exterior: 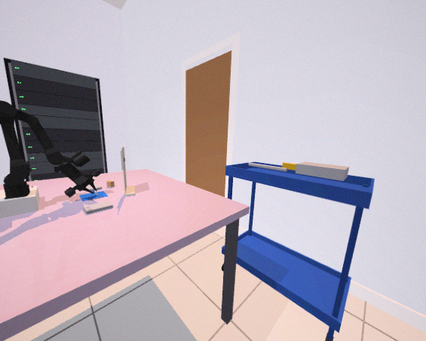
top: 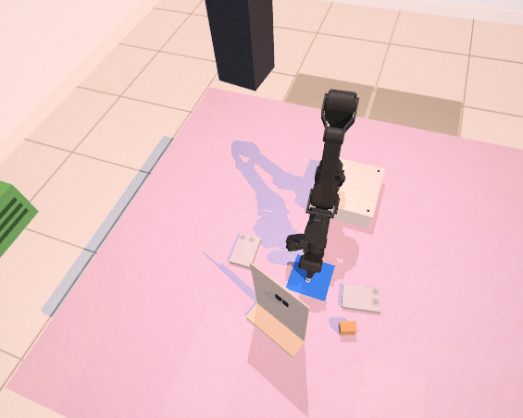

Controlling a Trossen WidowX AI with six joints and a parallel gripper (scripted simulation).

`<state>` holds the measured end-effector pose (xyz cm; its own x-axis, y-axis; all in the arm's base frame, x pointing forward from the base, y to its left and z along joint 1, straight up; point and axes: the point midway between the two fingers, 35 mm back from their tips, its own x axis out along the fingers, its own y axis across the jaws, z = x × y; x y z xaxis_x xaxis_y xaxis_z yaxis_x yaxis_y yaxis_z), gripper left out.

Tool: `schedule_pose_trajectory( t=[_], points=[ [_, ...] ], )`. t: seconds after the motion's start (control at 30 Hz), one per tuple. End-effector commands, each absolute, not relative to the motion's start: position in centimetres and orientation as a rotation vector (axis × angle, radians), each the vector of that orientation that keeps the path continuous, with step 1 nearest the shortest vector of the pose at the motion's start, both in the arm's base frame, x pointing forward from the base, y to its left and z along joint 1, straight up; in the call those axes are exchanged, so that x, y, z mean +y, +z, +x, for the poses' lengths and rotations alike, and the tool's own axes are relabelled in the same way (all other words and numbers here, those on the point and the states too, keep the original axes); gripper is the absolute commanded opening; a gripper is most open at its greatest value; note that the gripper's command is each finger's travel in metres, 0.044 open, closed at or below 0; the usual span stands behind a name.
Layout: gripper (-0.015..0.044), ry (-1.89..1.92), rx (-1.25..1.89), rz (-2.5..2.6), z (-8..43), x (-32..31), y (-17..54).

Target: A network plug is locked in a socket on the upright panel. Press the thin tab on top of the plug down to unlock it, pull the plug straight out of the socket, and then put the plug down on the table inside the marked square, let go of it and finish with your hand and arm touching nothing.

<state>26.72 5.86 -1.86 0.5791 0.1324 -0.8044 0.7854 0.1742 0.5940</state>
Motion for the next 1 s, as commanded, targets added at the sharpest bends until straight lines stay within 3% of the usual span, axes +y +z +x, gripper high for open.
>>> schedule_pose_trajectory(
  t=[0.0, 0.97],
  points=[
    [0.0156, -0.558, 0.874, 1.342, 26.7, 5.9, -1.8],
    [0.0156, -0.558, 0.878, 1.340, 25.8, 5.8, -0.5]
  ],
)
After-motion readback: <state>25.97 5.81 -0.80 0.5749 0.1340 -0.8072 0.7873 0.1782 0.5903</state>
